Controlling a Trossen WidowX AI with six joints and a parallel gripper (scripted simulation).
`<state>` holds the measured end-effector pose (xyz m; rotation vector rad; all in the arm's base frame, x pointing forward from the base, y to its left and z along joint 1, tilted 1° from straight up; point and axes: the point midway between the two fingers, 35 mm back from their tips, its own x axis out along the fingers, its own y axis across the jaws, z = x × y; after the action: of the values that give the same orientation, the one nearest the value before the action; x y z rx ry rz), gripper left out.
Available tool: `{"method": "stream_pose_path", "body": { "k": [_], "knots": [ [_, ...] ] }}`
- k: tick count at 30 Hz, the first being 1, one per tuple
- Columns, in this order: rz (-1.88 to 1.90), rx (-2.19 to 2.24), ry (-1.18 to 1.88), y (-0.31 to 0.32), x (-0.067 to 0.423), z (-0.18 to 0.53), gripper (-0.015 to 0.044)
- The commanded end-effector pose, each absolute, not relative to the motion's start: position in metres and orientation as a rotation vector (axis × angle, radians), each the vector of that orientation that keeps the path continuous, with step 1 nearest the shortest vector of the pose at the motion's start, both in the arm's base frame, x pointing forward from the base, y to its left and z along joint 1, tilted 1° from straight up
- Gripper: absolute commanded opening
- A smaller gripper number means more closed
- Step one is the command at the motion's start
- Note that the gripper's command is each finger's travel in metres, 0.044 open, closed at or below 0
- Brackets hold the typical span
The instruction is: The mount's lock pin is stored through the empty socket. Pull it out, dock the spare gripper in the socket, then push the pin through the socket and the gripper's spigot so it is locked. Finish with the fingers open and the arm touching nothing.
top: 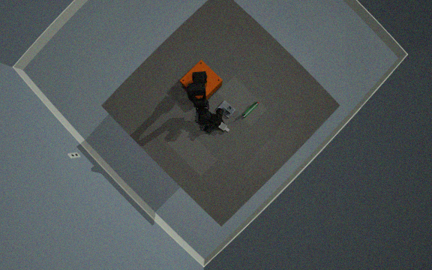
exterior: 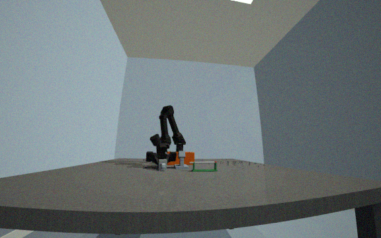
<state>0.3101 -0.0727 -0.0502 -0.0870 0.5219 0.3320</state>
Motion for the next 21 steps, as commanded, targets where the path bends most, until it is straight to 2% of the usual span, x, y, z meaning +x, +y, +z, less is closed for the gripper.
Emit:
{"method": "stream_pose_path", "body": {
  "k": [1,7,21],
  "knots": [
    [0.328,-0.085,0.525,-0.073,0.310,-0.051,0.0157],
    [0.328,-0.085,0.525,-0.074,0.311,-0.046,0.0000],
    [0.328,-0.086,0.524,-0.078,0.318,-0.018,0.0000]
  ]
}}
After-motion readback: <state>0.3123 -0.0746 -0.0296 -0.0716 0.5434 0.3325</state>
